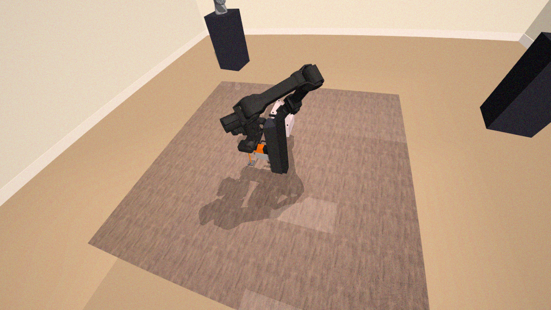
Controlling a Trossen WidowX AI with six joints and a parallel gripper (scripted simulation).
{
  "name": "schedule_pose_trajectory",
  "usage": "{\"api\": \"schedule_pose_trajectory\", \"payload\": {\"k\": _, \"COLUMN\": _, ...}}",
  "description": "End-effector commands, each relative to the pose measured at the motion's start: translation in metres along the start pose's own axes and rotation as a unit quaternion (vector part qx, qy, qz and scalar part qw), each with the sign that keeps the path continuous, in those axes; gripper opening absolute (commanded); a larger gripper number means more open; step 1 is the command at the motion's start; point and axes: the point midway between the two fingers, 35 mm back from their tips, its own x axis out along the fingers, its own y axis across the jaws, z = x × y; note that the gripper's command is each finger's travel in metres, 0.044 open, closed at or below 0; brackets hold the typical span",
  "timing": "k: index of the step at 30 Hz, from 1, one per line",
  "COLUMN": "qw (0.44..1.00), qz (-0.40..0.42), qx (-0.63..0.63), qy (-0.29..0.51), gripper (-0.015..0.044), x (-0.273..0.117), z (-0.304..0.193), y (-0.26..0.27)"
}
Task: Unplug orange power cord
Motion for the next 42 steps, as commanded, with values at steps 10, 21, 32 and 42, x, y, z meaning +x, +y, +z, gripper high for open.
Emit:
{"api": "schedule_pose_trajectory", "payload": {"k": 10, "qw": 1.0, "qz": 0.0, "qx": 0.0, "qy": 0.0, "gripper": 0.0041, "x": 0.0, "z": 0.0, "y": 0.0}}
{"api": "schedule_pose_trajectory", "payload": {"k": 21, "qw": 1.0, "qz": 0.0, "qx": 0.001, "qy": 0.0, "gripper": 0.0, "x": 0.0, "z": 0.009, "y": 0.001}}
{"api": "schedule_pose_trajectory", "payload": {"k": 32, "qw": 1.0, "qz": 0.001, "qx": 0.001, "qy": -0.001, "gripper": 0.0, "x": -0.001, "z": 0.026, "y": 0.002}}
{"api": "schedule_pose_trajectory", "payload": {"k": 42, "qw": 1.0, "qz": 0.001, "qx": 0.002, "qy": -0.001, "gripper": 0.0, "x": -0.004, "z": 0.042, "y": 0.002}}
